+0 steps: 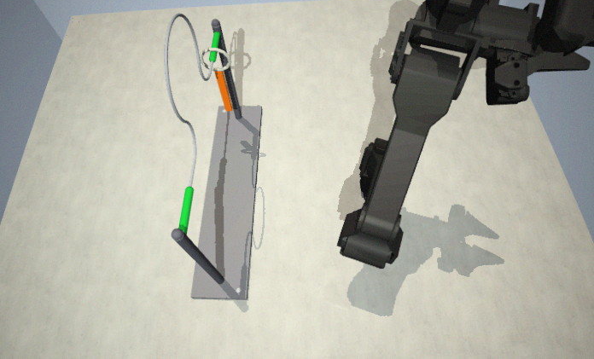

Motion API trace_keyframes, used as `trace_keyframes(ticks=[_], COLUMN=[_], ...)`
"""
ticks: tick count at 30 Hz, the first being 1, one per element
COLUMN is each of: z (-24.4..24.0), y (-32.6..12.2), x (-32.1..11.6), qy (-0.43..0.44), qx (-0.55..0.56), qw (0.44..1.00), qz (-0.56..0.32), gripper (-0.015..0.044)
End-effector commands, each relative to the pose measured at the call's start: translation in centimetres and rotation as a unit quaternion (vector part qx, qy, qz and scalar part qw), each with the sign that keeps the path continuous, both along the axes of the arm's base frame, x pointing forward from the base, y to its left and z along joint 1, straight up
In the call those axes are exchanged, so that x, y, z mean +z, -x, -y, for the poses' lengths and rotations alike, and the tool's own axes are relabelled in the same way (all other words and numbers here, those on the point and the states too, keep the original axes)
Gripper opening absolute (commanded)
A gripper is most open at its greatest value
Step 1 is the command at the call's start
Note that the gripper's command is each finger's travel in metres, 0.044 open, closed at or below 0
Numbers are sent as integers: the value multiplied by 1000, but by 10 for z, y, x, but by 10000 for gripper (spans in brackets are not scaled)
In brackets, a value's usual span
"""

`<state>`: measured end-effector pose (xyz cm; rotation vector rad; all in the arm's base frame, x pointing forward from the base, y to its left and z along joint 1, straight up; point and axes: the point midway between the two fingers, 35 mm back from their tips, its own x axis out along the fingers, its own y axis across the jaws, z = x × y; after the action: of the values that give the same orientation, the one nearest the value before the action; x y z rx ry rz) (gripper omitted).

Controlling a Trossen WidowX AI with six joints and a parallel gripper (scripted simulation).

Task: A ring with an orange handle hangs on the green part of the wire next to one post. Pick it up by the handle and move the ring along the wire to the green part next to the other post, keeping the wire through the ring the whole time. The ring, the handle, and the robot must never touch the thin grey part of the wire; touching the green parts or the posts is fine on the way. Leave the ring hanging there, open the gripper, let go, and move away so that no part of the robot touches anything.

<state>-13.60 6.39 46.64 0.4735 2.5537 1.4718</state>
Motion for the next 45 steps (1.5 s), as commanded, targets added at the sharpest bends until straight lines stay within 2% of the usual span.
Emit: trace_keyframes(ticks=[1, 9, 14, 19, 25, 33, 39, 45], z=[3, 124, 204, 276, 345, 401, 400, 364], y=[1, 30, 29, 11, -30, -115, -185, -249], x=[0, -9, -29, -58, -104, -185, -247, -303], qy=[-4, -187, -305, -409, -508, -581, -569, -501], qx=[4, 190, 304, 402, 497, 580, 599, 583], qw=[1000, 964, 901, 812, 675, 440, 262, 101], qz=[0, -19, -56, -111, -200, -364, -499, -631], gripper=[374, 164, 160, 160, 160, 160, 160, 160])
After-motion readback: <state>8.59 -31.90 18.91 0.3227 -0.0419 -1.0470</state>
